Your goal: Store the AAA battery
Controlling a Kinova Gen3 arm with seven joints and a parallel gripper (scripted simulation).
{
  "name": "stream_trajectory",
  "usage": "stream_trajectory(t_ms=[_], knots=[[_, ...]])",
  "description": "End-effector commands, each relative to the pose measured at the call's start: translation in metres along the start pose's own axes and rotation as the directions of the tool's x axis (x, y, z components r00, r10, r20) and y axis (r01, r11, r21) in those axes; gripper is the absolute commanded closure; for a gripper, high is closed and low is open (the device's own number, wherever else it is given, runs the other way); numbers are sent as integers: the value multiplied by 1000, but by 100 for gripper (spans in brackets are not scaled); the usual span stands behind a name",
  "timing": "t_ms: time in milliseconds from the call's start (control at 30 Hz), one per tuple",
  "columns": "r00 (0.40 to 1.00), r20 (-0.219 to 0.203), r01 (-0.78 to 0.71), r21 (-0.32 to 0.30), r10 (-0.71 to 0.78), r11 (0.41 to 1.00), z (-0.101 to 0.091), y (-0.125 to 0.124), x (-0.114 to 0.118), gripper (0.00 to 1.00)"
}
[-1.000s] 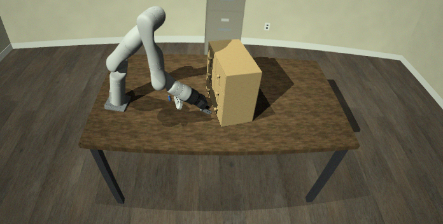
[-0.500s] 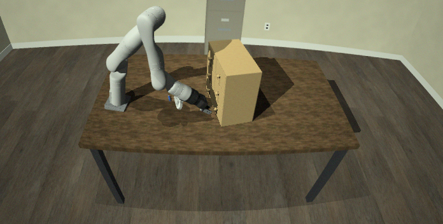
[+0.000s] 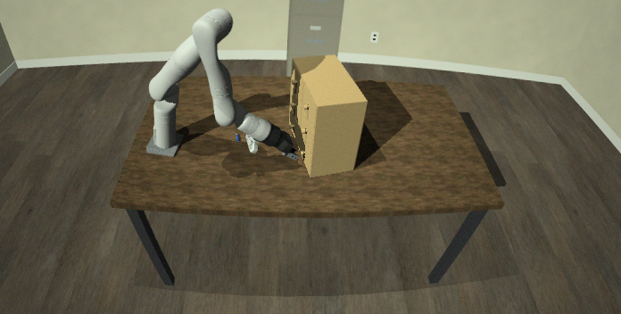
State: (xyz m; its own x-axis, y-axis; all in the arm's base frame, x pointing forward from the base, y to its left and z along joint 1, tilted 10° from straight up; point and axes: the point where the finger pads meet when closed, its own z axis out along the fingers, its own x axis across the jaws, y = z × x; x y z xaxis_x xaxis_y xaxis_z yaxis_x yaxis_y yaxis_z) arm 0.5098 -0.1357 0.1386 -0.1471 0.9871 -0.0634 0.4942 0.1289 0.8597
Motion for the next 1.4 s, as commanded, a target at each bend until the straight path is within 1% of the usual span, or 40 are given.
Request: stream_trajectory(t_ms=[0,833,1367], knots=[[1000,-1,3,-3,-3,1000,1,3,1,33],[1000,-1,3,-3,-3,1000,18,16,1,33],[1000,-1,3,-3,-3,1000,20,19,1,33]])
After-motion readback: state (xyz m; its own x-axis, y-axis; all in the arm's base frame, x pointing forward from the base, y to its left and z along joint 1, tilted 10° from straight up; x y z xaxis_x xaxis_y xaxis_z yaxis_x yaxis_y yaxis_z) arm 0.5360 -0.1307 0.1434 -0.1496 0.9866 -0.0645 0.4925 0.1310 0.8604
